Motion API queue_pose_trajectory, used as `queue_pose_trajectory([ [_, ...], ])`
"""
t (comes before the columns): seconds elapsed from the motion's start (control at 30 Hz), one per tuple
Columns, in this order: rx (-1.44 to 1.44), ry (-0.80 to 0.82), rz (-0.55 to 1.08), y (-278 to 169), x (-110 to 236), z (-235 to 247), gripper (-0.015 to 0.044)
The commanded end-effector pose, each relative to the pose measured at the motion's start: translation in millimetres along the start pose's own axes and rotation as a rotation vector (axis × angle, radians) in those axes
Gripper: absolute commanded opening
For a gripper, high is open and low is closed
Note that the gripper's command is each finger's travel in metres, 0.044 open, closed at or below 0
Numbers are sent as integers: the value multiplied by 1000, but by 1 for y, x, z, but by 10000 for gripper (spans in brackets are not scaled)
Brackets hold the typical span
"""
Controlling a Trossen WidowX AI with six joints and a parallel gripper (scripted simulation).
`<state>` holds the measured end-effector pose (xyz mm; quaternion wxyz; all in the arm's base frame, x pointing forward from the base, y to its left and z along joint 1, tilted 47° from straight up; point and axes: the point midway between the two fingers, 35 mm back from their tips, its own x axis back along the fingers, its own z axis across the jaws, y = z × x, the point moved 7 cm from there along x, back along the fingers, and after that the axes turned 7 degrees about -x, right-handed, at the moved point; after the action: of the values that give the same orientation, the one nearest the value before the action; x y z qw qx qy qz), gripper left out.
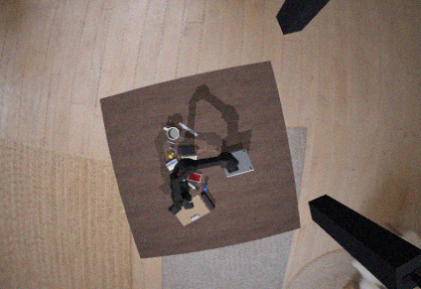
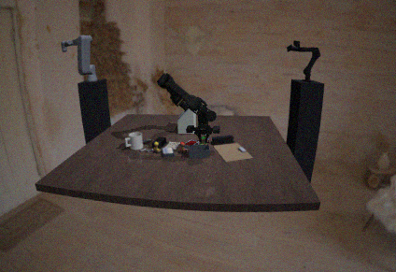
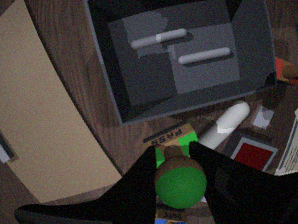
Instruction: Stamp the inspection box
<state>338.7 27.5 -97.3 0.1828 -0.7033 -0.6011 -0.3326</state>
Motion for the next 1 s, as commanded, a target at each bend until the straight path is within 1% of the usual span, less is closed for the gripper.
queue_pose_trajectory([
  [0.0,-5,5,2,1,2,0,0],
  [0.97,-4,5,1,1,16,1,0],
])
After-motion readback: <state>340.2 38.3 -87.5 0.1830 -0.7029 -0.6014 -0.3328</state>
